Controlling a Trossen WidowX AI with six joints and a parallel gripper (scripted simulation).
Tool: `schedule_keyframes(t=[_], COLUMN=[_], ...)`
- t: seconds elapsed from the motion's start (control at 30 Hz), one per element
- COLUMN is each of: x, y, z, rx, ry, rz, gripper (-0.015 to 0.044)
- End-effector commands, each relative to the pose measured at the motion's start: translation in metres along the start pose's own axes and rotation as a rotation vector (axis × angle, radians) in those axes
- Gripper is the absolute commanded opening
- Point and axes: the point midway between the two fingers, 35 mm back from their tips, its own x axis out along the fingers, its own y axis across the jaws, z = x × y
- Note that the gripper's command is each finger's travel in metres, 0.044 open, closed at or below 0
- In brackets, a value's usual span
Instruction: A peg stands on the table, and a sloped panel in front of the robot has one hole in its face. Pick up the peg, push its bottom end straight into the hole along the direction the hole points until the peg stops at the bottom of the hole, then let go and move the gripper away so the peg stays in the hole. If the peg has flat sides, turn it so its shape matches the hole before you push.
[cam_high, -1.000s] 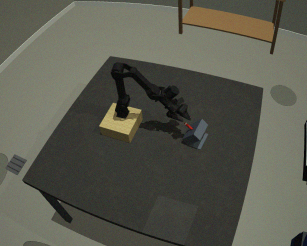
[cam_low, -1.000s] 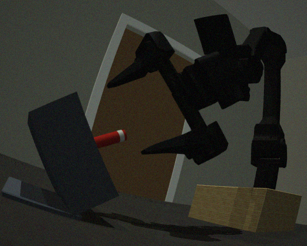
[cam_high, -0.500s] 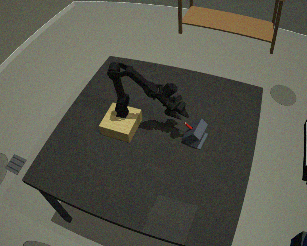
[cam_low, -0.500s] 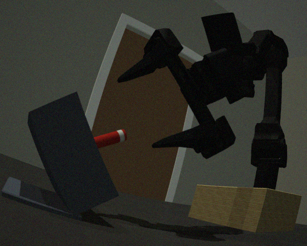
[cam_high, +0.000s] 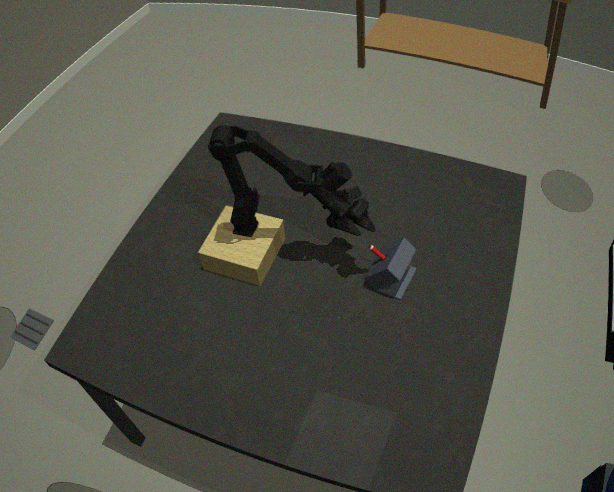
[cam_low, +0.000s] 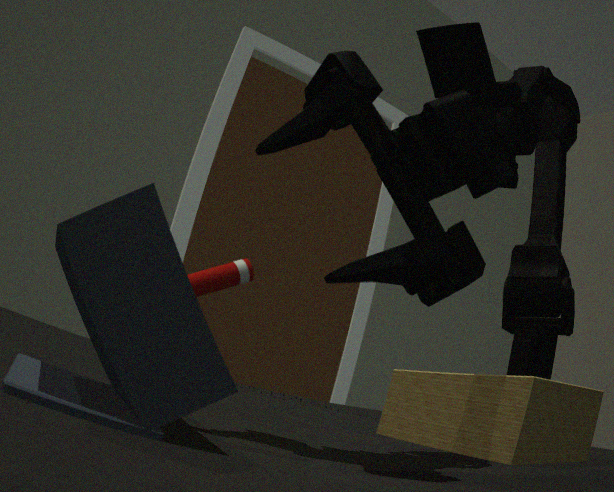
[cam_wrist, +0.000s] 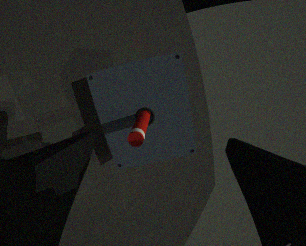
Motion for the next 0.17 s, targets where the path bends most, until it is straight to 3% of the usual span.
schedule_keyframes(t=[0.0, 0.13], x=[-0.0040, -0.0082], y=[0.0014, 0.0008], z=[-0.0012, -0.0006], rx=[0.003, 0.003], ry=[0.007, 0.006], rz=[0.003, 0.002], gripper=[0.0440, 0.0440])
